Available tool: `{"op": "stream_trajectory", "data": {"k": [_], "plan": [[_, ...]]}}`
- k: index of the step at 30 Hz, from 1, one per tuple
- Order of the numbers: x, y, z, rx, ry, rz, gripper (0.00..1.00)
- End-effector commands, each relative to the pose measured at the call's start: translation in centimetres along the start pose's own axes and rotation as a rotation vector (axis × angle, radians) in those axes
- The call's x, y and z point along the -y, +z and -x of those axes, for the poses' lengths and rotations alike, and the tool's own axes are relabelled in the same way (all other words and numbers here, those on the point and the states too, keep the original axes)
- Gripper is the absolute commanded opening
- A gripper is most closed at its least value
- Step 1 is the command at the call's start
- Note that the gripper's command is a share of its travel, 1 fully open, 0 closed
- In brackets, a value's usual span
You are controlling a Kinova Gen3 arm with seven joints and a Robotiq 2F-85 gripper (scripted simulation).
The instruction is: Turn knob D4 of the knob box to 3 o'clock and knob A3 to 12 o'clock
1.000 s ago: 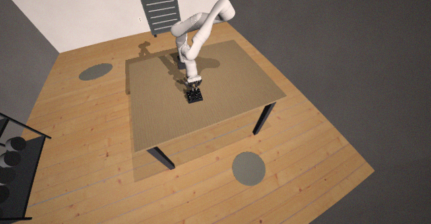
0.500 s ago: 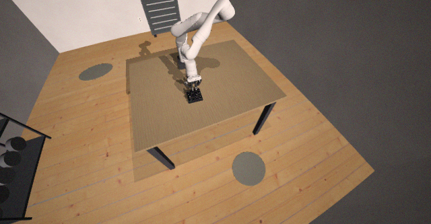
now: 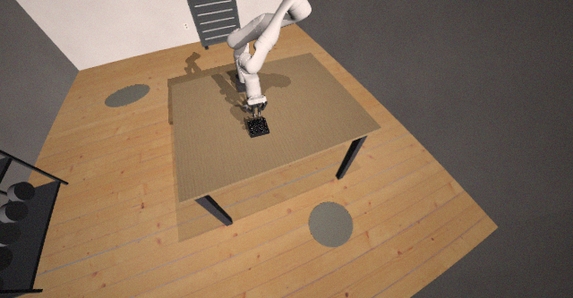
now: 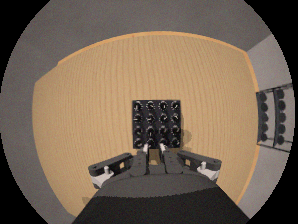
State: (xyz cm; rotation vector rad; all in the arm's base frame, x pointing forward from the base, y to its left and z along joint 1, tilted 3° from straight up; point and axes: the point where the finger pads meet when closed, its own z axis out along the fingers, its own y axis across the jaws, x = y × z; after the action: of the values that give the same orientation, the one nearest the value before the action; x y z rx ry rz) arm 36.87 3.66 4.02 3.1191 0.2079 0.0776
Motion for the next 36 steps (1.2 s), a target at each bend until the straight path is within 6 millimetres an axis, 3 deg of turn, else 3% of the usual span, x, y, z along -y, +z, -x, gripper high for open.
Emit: {"op": "stream_trajectory", "data": {"k": [1, 36], "plan": [[0.46, -0.53, -0.19, -0.004, 0.001, -0.01, 0.19], [0.4, -0.51, -0.04, 0.001, 0.082, -0.01, 0.19]]}}
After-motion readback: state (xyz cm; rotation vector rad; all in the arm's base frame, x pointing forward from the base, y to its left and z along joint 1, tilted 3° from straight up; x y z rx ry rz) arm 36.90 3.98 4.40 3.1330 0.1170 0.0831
